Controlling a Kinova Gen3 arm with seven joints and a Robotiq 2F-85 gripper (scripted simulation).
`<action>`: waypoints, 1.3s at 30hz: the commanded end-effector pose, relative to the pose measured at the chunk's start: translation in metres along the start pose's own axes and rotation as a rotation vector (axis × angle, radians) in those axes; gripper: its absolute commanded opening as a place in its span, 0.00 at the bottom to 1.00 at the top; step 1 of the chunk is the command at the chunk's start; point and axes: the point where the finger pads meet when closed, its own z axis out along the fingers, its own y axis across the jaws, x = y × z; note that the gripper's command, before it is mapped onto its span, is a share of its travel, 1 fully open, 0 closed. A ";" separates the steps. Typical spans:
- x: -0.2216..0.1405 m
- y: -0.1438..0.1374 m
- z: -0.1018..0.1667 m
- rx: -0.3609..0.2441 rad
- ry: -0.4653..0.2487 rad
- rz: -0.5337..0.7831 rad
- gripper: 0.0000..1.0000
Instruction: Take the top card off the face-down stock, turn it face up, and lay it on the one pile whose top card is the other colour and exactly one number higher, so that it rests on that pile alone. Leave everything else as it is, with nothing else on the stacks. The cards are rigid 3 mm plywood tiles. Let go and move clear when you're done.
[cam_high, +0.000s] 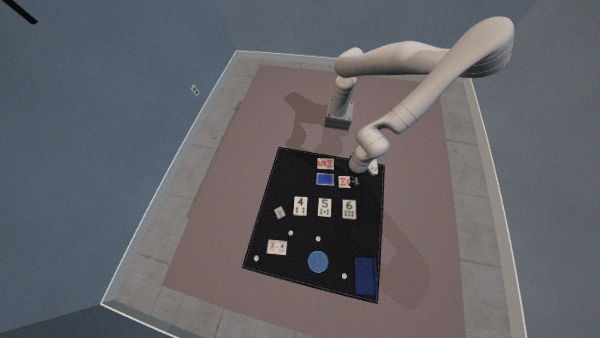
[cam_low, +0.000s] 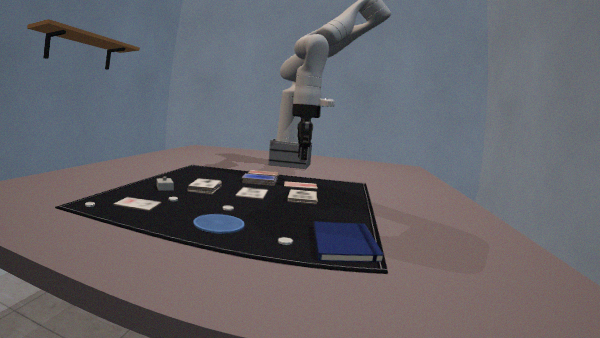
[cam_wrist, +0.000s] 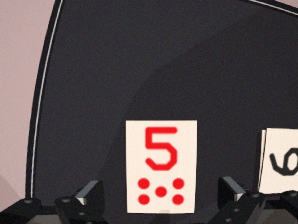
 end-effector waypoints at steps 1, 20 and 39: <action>0.001 -0.002 0.000 0.001 0.002 0.026 0.85; 0.001 -0.001 0.004 0.000 0.002 0.030 0.85; 0.002 0.002 0.036 -0.003 0.003 0.026 0.85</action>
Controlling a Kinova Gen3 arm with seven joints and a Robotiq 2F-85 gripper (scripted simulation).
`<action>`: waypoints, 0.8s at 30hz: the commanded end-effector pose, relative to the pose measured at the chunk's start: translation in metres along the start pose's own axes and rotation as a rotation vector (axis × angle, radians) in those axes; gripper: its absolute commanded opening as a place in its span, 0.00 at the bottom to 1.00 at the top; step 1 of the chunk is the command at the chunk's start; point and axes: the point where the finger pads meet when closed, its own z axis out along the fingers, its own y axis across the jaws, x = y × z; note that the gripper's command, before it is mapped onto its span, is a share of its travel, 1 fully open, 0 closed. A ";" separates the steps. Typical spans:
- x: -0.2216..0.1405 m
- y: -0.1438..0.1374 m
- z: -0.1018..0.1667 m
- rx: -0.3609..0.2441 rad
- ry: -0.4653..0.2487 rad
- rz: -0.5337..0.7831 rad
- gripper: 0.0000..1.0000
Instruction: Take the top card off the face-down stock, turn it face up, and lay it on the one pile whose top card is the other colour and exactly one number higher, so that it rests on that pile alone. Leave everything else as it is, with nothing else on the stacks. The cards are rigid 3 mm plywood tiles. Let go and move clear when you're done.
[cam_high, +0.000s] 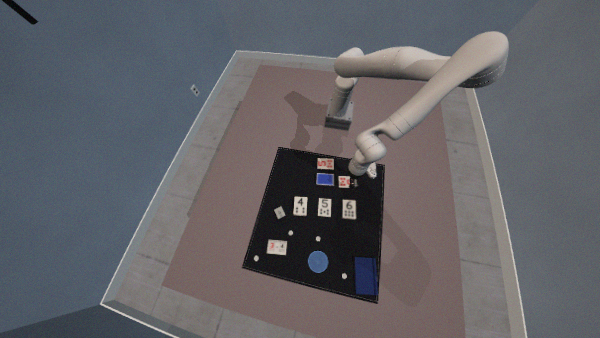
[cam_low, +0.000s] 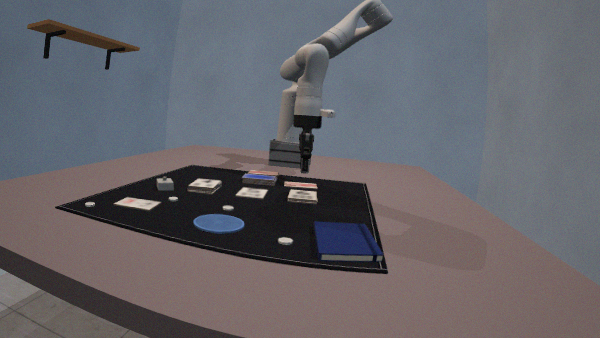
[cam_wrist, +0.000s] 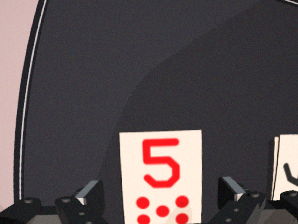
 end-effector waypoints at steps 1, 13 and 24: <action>-0.005 0.003 0.009 -0.003 -0.009 -0.008 0.85; -0.005 0.003 0.022 -0.003 -0.009 -0.008 0.85; -0.005 0.003 0.024 -0.003 -0.010 -0.008 0.85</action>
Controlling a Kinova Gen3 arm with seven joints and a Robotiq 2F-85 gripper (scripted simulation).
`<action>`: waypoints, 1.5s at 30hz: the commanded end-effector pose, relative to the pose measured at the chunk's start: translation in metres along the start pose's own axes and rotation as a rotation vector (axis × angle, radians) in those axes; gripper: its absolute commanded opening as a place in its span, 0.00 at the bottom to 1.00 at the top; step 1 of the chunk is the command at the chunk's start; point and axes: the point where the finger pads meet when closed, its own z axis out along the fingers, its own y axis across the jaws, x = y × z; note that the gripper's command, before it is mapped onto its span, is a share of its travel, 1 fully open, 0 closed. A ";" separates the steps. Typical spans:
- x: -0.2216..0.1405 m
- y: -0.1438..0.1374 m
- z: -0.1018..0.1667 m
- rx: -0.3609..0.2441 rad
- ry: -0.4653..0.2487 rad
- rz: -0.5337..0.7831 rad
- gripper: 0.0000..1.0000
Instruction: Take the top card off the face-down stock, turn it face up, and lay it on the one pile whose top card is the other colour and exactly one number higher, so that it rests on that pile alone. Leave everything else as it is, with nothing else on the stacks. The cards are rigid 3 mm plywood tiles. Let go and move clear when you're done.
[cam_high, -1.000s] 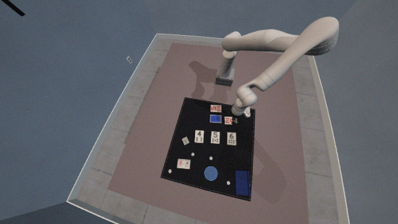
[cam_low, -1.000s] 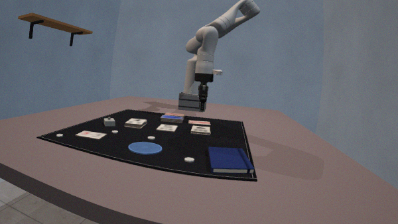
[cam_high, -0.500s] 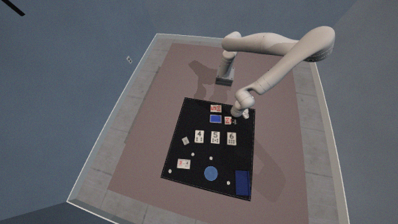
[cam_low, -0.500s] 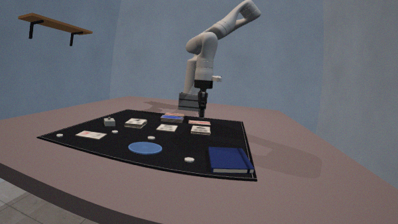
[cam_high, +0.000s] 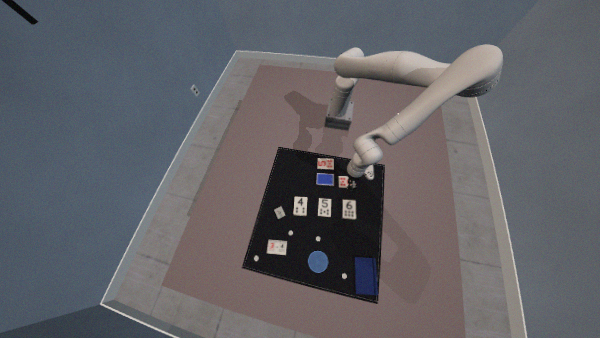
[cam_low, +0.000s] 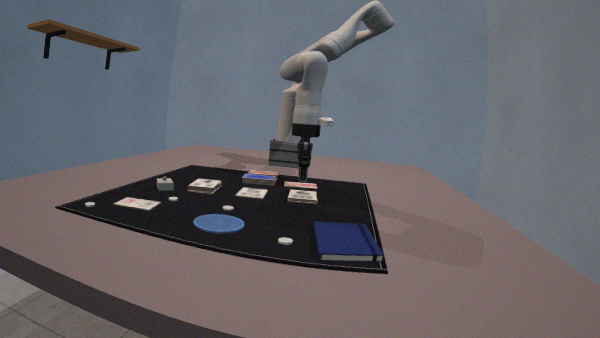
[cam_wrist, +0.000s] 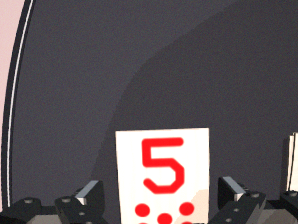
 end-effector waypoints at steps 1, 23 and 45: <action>-0.002 0.004 0.001 -0.008 -0.004 -0.010 0.85; -0.002 0.004 0.001 -0.008 -0.004 -0.010 0.85; -0.004 0.006 0.007 -0.009 -0.004 -0.011 0.85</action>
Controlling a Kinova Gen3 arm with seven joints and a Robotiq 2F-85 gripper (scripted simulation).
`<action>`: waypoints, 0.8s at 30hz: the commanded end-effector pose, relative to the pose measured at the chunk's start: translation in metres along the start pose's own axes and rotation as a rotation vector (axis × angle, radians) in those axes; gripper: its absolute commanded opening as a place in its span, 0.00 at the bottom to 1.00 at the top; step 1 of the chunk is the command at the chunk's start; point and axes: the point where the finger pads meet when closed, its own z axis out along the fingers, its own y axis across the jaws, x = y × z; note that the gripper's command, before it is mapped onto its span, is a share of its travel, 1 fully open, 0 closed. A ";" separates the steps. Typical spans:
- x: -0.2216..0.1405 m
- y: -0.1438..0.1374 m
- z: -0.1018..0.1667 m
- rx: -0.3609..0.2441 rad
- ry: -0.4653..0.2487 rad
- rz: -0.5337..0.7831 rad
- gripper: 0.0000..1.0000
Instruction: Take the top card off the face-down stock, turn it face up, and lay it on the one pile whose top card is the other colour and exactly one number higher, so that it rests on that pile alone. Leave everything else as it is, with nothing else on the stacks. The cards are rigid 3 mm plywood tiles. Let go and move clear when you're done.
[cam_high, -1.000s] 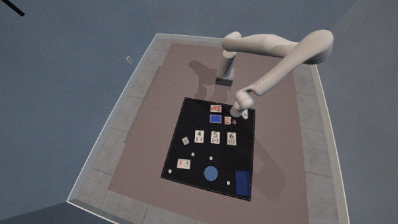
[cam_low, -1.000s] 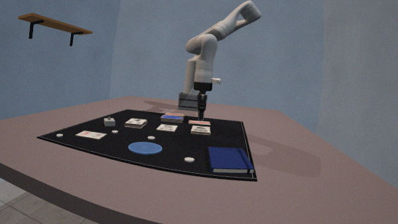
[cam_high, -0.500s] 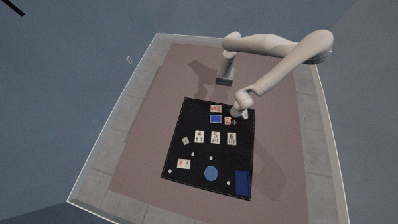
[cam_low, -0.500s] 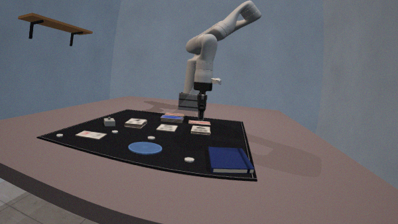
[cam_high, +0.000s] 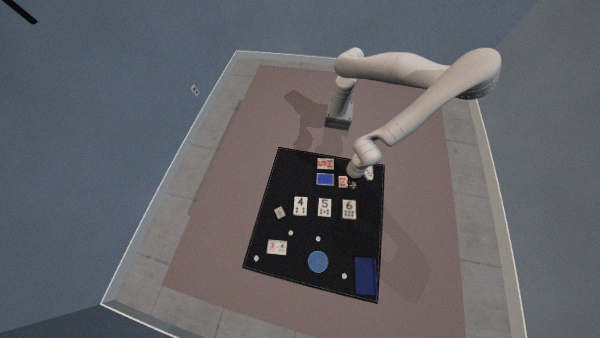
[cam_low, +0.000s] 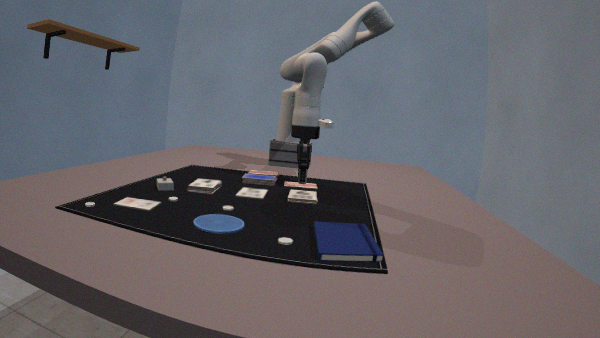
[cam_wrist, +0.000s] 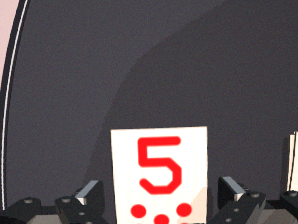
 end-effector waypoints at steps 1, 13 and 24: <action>-0.003 0.004 0.003 -0.006 -0.004 -0.010 0.85; -0.004 0.004 0.007 -0.006 -0.004 -0.009 0.85; -0.004 0.004 0.007 -0.006 -0.004 -0.009 0.85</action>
